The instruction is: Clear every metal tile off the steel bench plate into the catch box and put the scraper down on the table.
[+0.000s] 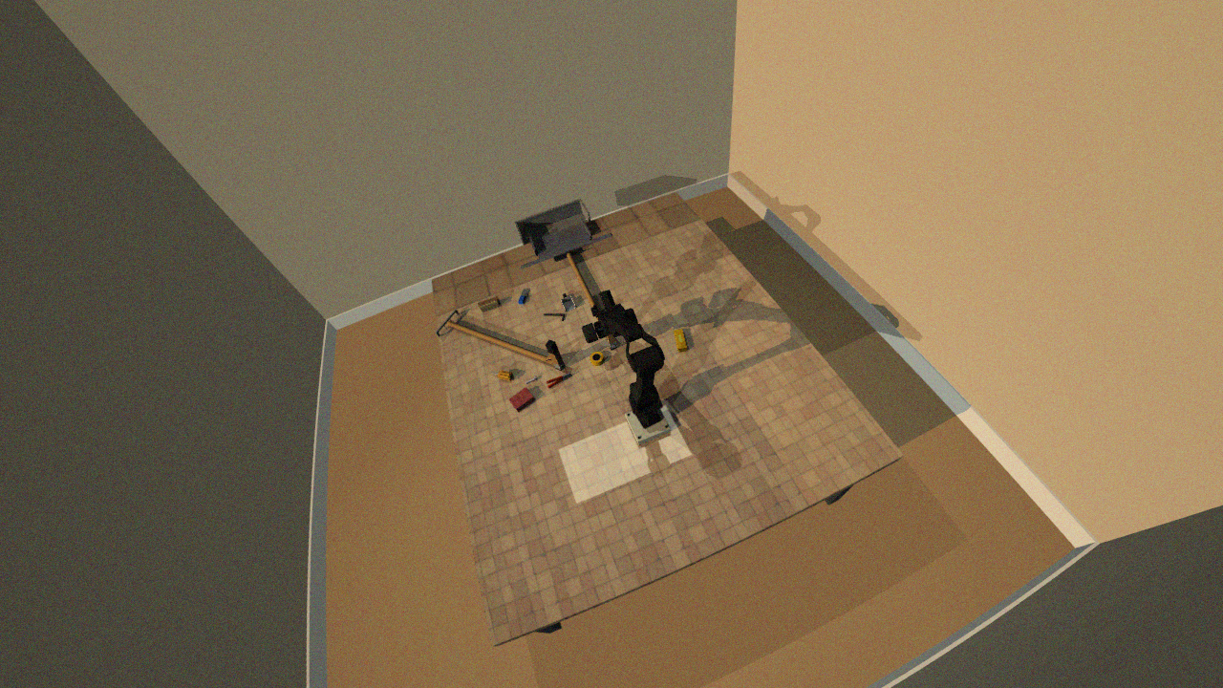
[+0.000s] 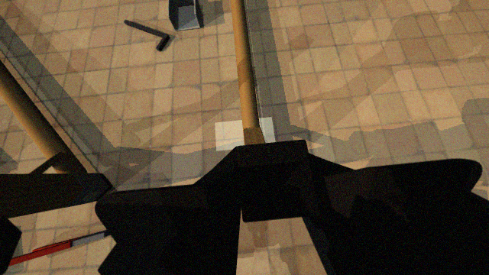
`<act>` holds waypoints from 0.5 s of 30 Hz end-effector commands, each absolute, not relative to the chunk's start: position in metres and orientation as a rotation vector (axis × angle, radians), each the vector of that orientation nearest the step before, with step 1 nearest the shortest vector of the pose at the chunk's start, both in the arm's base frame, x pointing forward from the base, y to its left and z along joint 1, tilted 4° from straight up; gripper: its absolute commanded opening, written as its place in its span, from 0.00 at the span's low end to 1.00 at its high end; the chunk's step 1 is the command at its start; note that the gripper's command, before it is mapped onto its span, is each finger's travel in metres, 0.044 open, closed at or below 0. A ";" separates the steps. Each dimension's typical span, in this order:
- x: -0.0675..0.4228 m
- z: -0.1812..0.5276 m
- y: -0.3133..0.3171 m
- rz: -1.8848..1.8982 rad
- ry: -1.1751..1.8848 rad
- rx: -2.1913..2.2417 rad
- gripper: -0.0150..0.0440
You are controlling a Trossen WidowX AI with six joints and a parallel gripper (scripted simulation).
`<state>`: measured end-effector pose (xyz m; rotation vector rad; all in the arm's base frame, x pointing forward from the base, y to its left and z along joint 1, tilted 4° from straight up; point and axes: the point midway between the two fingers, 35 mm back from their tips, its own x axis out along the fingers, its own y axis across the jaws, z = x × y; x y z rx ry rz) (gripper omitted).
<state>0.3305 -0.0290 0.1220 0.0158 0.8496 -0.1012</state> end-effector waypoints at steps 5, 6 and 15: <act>0.331 0.122 -0.029 -0.102 0.845 0.016 0.25; 0.331 0.122 -0.029 -0.102 0.845 0.017 0.25; 0.330 0.121 -0.029 -0.102 0.851 0.016 0.57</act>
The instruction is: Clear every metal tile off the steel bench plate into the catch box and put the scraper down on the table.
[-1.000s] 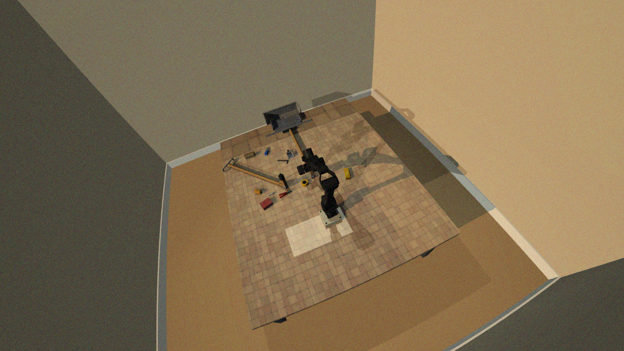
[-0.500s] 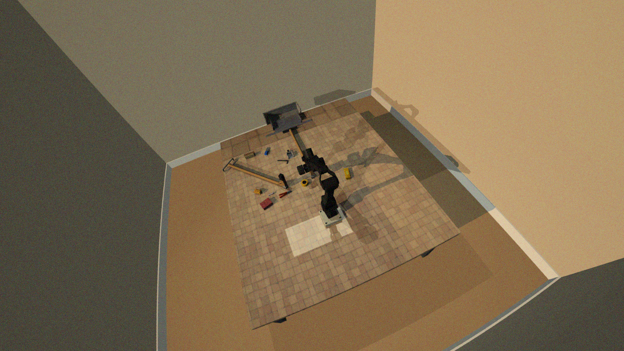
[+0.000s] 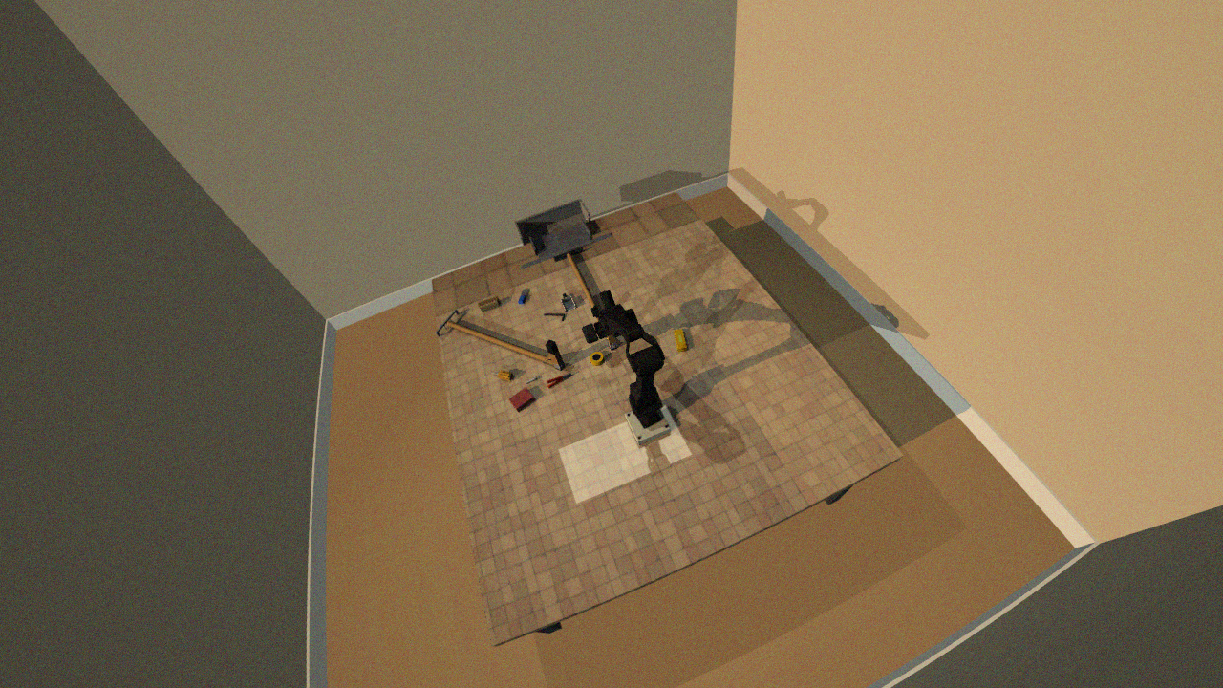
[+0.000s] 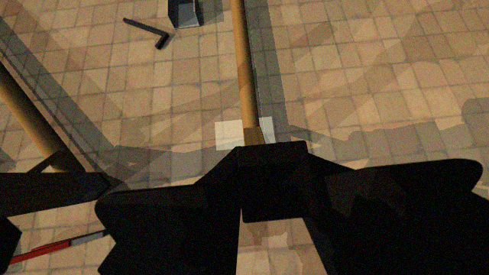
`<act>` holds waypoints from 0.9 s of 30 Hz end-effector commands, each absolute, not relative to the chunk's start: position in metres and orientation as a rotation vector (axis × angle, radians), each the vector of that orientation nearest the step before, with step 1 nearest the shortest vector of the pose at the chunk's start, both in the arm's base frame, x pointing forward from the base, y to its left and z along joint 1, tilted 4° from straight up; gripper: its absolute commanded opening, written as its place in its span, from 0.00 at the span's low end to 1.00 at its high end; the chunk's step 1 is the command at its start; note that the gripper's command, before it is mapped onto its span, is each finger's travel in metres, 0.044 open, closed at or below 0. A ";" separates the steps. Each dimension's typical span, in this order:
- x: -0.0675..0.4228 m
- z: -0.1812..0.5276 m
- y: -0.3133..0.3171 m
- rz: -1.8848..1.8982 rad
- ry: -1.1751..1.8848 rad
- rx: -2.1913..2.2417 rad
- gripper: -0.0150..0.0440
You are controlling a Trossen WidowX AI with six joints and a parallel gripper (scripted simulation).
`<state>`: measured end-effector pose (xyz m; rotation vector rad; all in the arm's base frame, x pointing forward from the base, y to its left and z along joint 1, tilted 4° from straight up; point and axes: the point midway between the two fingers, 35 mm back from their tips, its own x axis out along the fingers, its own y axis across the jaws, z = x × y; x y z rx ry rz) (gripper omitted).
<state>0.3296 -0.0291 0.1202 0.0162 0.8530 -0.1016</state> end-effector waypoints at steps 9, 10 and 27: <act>0.330 0.121 -0.029 -0.102 0.851 0.016 0.97; 0.330 0.123 -0.029 -0.102 0.851 0.016 1.00; 0.321 0.171 -0.026 -0.101 0.852 0.016 1.00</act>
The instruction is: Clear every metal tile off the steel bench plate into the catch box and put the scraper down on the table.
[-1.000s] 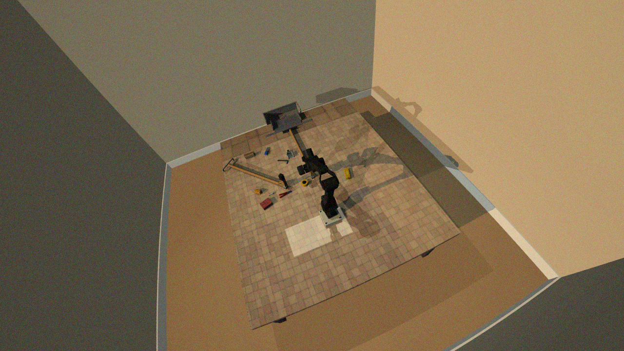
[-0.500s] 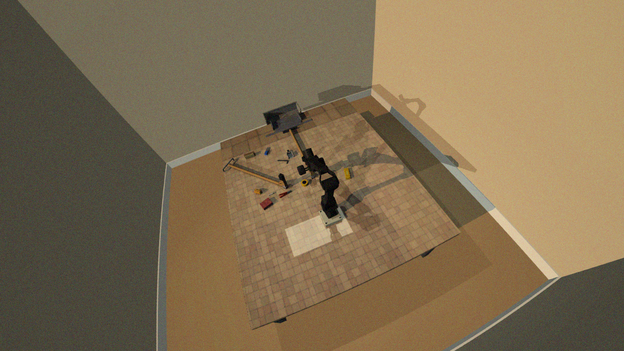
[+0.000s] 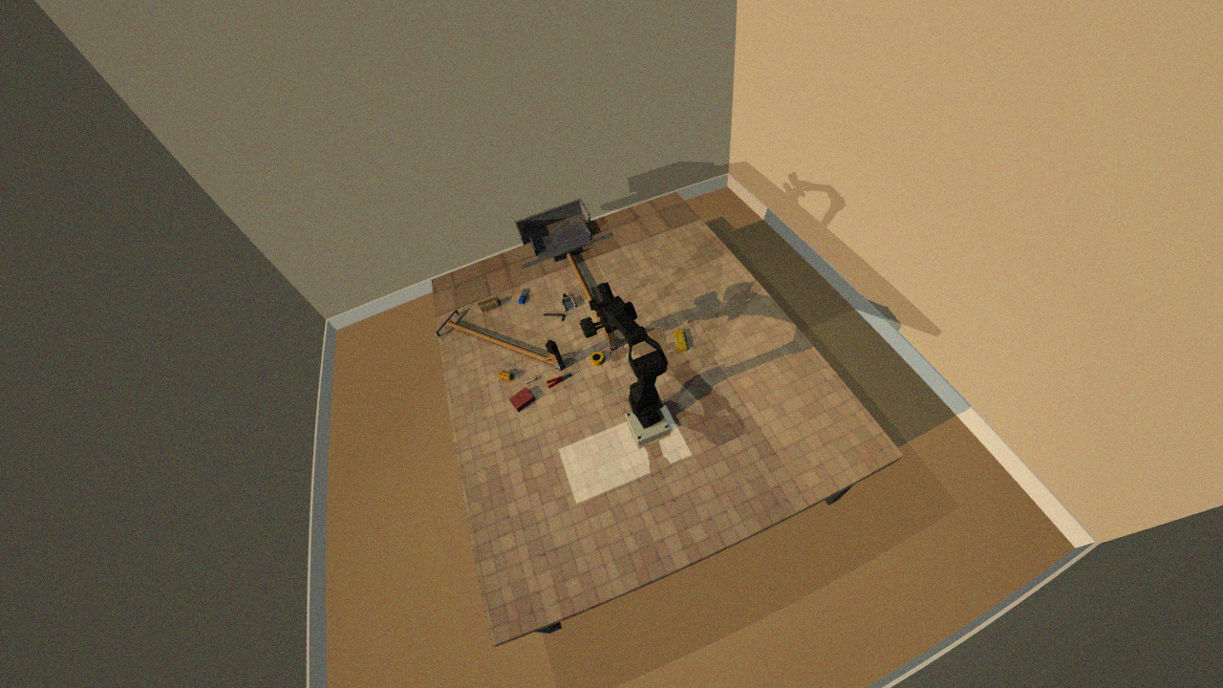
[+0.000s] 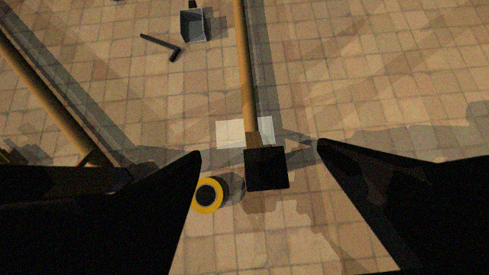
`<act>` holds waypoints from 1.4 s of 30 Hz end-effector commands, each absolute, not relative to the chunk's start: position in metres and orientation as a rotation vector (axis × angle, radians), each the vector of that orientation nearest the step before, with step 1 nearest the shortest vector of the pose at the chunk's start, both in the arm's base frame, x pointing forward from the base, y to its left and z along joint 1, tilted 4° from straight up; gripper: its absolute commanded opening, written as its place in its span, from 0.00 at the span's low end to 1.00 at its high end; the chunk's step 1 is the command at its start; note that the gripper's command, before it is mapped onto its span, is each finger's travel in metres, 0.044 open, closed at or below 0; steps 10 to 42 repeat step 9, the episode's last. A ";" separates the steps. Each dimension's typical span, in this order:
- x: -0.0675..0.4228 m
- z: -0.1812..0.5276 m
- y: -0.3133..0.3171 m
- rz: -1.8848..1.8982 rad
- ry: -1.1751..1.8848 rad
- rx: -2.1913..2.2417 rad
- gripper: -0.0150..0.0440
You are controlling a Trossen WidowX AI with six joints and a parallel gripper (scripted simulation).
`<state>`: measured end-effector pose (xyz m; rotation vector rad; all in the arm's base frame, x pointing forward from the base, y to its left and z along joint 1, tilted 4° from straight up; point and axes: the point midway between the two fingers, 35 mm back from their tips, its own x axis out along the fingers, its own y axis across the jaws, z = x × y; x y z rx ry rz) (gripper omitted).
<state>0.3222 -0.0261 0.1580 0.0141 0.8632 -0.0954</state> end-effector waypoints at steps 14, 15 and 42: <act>0.311 0.197 -0.024 -0.101 0.853 0.017 1.00; 0.311 0.197 -0.024 -0.101 0.853 0.017 1.00; 0.311 0.197 -0.024 -0.101 0.853 0.017 1.00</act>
